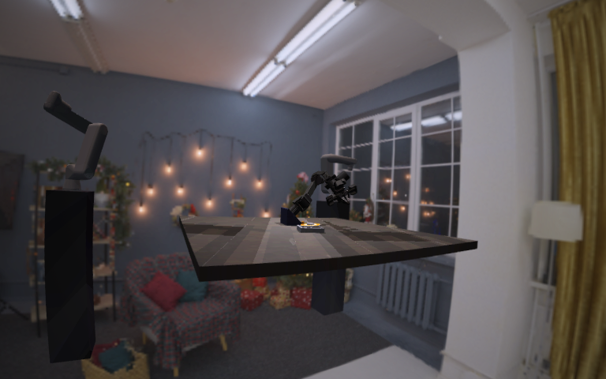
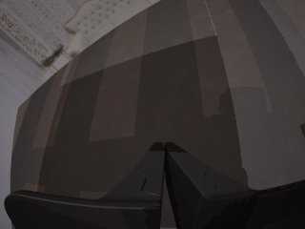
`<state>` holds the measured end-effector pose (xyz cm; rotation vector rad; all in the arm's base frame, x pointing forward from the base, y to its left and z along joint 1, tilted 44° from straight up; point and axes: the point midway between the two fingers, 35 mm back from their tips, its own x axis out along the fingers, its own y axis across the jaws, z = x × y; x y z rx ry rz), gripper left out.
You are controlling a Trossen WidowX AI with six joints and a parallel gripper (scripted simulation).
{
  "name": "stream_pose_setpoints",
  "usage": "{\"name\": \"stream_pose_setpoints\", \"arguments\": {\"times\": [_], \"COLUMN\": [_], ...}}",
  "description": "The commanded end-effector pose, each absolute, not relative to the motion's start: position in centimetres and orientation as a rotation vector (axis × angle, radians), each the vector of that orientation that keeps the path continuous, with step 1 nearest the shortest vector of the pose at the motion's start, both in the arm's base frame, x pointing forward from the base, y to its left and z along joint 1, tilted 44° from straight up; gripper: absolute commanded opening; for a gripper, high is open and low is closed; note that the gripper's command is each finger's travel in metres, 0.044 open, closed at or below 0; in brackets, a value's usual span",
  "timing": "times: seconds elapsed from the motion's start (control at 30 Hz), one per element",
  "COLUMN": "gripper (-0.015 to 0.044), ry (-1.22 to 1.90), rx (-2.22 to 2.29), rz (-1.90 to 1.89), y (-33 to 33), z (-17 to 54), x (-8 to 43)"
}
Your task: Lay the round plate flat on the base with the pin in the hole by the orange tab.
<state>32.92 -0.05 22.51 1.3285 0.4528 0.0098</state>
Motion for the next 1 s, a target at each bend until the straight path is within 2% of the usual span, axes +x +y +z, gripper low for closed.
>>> {"name": "stream_pose_setpoints", "arguments": {"times": [0.0, 0.23, 0.57, 0.77, 0.97], "gripper": [0.0, 0.0, 0.0, 0.0, 0.0], "ry": [0.66, 0.96, 1.311, 1.344, 1.343], "rx": [1.046, 0.796, 0.646, 0.655, 0.656], "rz": [-0.114, -0.09, 0.26, 0.463, 0.472], "y": [-4.4, -8.2, -11.4, -12.1, -12.2], "z": [16.7, 10.3, 3.6, 2.2, 2.2], "x": [33.6, 31.6, 26.3, 24.2, 24.1]}}
